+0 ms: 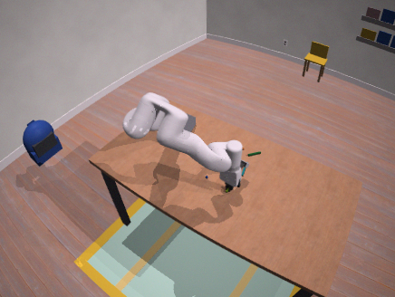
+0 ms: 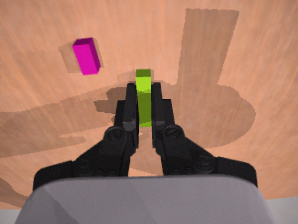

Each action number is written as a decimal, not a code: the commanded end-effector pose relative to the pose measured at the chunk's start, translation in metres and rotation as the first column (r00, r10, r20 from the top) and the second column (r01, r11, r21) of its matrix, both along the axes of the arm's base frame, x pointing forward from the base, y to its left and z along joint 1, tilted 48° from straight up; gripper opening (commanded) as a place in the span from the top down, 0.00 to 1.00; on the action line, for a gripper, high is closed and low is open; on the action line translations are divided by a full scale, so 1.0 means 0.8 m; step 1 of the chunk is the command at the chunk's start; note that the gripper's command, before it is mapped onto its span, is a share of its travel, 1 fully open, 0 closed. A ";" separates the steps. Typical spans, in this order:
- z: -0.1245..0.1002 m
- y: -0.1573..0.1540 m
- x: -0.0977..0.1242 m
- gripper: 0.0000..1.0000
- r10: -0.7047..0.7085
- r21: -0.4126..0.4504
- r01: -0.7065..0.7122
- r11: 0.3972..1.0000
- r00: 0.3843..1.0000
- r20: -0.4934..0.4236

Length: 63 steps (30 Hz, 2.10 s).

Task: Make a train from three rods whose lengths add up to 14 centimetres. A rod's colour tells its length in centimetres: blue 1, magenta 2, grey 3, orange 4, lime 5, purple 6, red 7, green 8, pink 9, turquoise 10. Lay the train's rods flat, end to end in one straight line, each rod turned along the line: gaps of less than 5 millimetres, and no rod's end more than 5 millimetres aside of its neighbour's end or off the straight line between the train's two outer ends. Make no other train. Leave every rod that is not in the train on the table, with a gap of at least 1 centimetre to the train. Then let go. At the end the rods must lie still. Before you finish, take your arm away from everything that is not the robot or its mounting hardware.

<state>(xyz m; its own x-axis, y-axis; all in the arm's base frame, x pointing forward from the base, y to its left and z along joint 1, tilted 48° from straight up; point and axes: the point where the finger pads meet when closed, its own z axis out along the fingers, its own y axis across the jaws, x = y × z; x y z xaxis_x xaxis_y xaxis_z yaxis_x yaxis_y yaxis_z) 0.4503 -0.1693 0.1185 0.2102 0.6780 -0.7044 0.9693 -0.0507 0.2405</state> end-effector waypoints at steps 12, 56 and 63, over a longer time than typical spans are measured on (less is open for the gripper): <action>0.001 0.001 0.001 0.96 0.002 0.000 -0.002 1.000 1.000 0.003; 0.080 0.096 -0.027 0.96 -0.021 0.005 0.021 1.000 0.999 0.027; 0.055 0.110 -0.094 0.96 -0.146 0.041 0.141 0.989 0.976 0.159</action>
